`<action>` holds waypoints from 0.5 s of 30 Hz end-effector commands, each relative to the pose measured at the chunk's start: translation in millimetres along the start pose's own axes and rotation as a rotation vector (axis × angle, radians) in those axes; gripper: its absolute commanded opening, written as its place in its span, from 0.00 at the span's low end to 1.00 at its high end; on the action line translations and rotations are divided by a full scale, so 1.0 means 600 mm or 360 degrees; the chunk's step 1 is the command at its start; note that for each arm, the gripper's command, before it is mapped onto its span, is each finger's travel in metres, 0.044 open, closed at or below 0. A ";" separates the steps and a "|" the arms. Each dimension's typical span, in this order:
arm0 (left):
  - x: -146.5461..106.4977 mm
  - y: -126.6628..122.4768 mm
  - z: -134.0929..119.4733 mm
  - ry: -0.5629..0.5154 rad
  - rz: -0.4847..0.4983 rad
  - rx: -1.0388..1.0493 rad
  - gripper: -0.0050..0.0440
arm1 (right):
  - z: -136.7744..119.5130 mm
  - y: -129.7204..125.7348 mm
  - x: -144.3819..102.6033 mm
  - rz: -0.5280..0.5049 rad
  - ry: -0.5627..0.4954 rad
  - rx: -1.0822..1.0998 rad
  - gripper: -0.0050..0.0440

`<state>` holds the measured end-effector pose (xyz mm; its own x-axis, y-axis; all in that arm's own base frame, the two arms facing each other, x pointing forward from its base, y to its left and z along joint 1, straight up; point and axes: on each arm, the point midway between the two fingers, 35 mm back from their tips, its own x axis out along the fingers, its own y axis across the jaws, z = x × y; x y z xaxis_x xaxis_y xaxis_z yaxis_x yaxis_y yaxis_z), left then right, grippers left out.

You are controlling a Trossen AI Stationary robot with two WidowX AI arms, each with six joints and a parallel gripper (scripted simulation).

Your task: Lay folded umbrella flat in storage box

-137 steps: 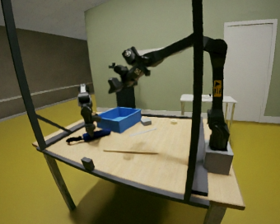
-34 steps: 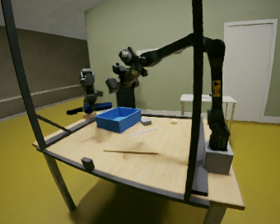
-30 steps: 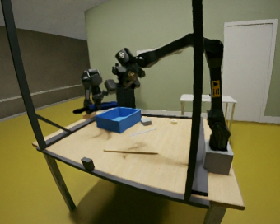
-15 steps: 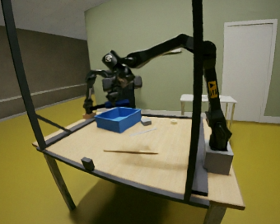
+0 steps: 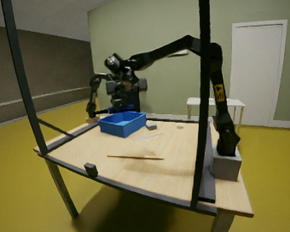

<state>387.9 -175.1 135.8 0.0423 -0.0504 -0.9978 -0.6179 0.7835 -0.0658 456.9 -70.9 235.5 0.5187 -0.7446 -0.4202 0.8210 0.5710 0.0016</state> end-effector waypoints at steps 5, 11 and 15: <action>-0.042 -0.007 0.006 -0.0057 -0.0051 0.0033 0.00 | 0.017 -0.001 -0.009 0.0016 -0.0022 0.0037 0.92; -0.055 0.012 0.055 -0.0056 -0.0106 0.0048 0.00 | 0.017 -0.001 -0.009 0.0016 -0.0022 0.0037 0.92; -0.046 0.038 0.097 -0.0054 -0.0045 0.0037 0.00 | 0.017 -0.001 -0.009 0.0016 -0.0022 0.0037 0.92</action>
<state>404.8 -142.1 143.9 0.0438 -0.0506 -0.9978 -0.5932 0.8023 -0.0667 456.9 -70.9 235.7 0.5189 -0.7446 -0.4200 0.8210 0.5710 0.0020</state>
